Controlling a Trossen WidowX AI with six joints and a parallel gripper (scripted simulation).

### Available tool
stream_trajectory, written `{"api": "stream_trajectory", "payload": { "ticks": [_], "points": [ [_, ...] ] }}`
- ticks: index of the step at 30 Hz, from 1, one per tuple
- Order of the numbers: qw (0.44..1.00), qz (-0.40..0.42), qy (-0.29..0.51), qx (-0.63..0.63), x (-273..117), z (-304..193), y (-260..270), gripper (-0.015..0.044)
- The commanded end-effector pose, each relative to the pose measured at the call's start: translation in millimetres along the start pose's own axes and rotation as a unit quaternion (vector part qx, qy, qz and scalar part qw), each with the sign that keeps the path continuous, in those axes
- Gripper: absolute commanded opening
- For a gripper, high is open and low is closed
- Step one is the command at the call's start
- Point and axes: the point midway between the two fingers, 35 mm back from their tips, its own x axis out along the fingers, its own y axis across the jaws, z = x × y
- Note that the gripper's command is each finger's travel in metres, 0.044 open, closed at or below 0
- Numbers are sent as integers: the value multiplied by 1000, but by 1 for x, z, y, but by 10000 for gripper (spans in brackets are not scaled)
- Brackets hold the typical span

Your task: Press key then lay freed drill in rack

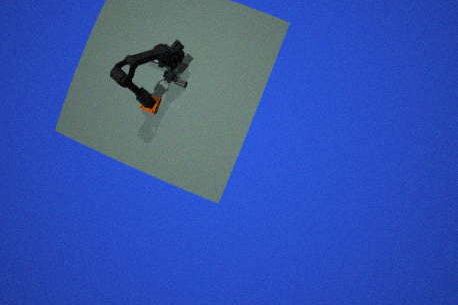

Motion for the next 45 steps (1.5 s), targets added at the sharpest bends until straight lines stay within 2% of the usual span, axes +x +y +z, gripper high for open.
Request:
{"api": "stream_trajectory", "payload": {
  "ticks": [1,14,17,45],
  "points": [
    [1000,0,0,0,-1,0,0,361],
    [1000,0,0,0,-1,0,0,20],
    [1000,0,0,0,-1,0,0,0],
    [1000,-1,1,2,-2,-32,-1,0]
  ]
}}
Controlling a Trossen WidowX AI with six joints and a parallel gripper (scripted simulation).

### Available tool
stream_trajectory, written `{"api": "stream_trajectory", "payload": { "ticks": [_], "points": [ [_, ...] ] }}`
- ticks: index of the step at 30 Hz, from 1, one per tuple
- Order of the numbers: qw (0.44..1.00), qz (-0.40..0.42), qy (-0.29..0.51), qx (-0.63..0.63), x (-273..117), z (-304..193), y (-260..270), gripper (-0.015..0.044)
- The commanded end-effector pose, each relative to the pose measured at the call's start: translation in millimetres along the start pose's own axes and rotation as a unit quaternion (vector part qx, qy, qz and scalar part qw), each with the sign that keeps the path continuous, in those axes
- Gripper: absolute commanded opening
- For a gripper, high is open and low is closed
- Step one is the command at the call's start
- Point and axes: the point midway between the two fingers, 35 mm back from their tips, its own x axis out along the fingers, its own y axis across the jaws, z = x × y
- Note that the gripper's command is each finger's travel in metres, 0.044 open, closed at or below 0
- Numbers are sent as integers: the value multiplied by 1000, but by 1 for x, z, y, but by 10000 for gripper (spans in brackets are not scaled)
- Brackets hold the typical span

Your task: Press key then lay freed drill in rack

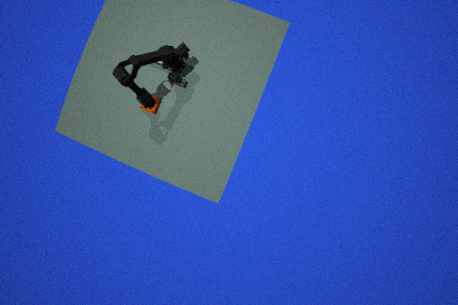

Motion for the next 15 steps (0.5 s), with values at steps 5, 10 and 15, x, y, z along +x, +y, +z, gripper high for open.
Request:
{"api": "stream_trajectory", "payload": {
  "ticks": [5,10,15],
  "points": [
    [1000,-3,3,-2,-3,-13,-2,0],
    [1000,0,1,0,-1,-13,0,26],
    [1000,0,1,0,-1,-13,0,157]
  ]
}}
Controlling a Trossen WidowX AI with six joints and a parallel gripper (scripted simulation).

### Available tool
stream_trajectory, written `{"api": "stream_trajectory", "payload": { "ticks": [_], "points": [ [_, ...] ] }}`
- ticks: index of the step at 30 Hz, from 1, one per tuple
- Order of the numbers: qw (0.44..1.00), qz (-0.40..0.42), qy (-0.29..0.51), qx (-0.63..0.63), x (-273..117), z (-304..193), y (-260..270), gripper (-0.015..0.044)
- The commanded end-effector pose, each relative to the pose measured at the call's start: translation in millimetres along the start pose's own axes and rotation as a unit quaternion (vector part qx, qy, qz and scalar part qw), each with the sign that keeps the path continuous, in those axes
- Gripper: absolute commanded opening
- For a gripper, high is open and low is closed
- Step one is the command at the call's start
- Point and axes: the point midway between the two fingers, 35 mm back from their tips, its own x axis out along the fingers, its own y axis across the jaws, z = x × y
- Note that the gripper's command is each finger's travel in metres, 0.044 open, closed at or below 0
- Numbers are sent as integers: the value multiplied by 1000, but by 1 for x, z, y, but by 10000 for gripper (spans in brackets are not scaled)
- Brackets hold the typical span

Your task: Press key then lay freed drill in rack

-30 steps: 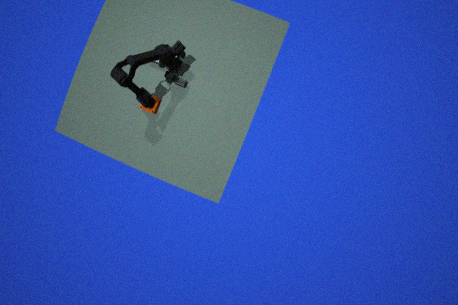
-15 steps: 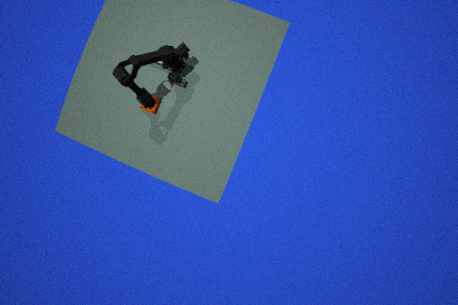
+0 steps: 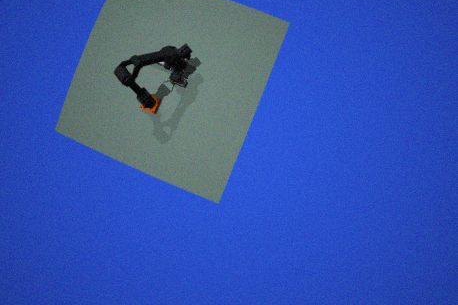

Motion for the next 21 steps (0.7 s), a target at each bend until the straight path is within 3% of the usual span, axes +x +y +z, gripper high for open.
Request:
{"api": "stream_trajectory", "payload": {
  "ticks": [1,11,21],
  "points": [
    [1000,0,0,1,0,0,0,184],
    [1000,-2,1,0,2,5,0,440],
    [1000,-3,1,0,4,11,0,440]
  ]
}}
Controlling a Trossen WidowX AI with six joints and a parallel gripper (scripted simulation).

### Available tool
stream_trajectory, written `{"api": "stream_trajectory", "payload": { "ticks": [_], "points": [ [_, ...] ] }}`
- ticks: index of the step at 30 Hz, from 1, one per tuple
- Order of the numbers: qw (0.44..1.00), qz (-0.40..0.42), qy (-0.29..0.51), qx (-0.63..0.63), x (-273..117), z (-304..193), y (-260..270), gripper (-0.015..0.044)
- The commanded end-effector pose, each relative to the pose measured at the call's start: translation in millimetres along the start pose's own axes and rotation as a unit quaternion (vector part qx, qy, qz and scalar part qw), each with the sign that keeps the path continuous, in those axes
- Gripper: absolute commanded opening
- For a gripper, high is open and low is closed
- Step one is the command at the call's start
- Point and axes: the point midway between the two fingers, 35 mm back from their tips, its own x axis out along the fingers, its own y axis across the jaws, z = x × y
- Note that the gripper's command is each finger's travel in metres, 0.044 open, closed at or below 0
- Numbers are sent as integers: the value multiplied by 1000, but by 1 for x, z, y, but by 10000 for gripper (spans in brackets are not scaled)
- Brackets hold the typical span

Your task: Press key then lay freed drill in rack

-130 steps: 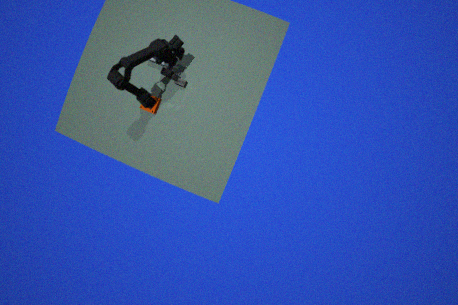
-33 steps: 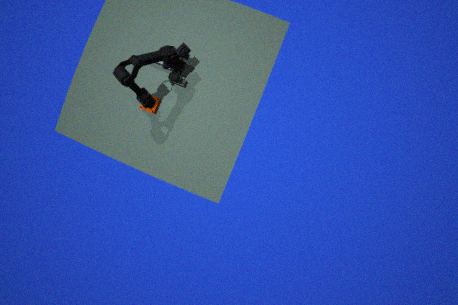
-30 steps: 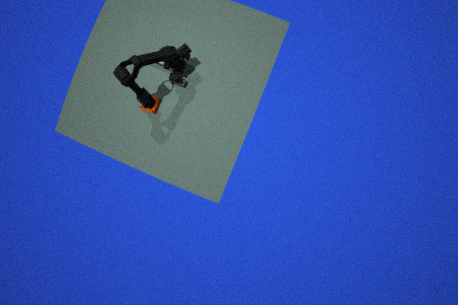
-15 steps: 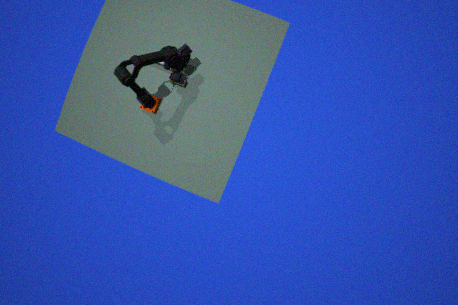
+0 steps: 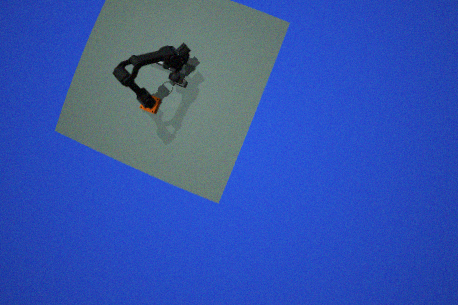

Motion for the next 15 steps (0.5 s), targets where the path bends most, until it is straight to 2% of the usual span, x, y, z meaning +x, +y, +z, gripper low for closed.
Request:
{"api": "stream_trajectory", "payload": {
  "ticks": [1,15],
  "points": [
    [1000,0,-1,1,1,3,0,440],
    [1000,0,-2,1,3,8,0,440]
  ]
}}
